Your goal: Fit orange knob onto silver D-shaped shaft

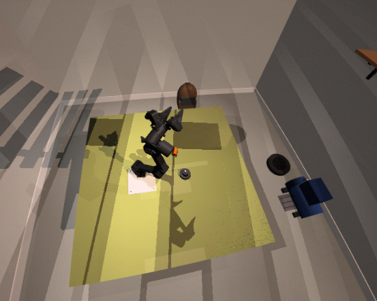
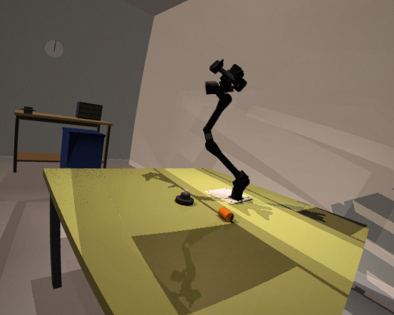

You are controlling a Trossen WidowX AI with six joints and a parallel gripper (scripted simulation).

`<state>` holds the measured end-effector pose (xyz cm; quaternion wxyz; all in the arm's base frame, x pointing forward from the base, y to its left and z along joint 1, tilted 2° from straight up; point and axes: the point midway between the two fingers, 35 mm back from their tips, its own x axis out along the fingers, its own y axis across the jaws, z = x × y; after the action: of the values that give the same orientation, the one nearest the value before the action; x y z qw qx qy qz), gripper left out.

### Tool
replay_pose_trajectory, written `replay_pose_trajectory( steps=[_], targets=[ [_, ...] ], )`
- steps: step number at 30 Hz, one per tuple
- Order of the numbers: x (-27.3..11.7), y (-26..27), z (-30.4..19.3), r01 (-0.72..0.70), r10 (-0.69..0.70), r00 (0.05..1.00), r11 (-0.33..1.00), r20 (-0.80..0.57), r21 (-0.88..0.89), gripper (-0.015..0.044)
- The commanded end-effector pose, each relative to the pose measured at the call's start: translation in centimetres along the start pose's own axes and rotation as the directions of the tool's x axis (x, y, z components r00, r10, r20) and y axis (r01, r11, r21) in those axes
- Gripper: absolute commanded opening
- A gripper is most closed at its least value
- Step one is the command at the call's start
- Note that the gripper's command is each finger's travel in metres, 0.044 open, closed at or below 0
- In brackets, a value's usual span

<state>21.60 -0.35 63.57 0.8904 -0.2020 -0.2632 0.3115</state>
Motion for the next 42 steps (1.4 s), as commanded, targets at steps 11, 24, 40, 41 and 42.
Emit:
replay_pose_trajectory(
  steps=[11, 24, 40, 41, 42],
  targets=[
    [1.1, 16.0, 13.2, 0.147, -0.076, 0.985, 0.842, 0.157, -0.518, 0.0440],
    [12.4, 33.5, -1.4, -0.338, 0.200, 0.941, 0.632, -0.274, -0.698, 0.0440],
    [7.0, 36.8, -33.4, -0.765, 0.389, 0.153, 0.628, -0.908, 0.140, 0.0440],
    [5.6, 36.6, -35.1, -0.735, 0.405, 0.071, 0.640, -0.912, 0.227, 0.0440],
    [4.0, 36.4, -36.6, -0.691, 0.422, -0.013, 0.651, -0.907, 0.313, 0.0440]
  ],
)
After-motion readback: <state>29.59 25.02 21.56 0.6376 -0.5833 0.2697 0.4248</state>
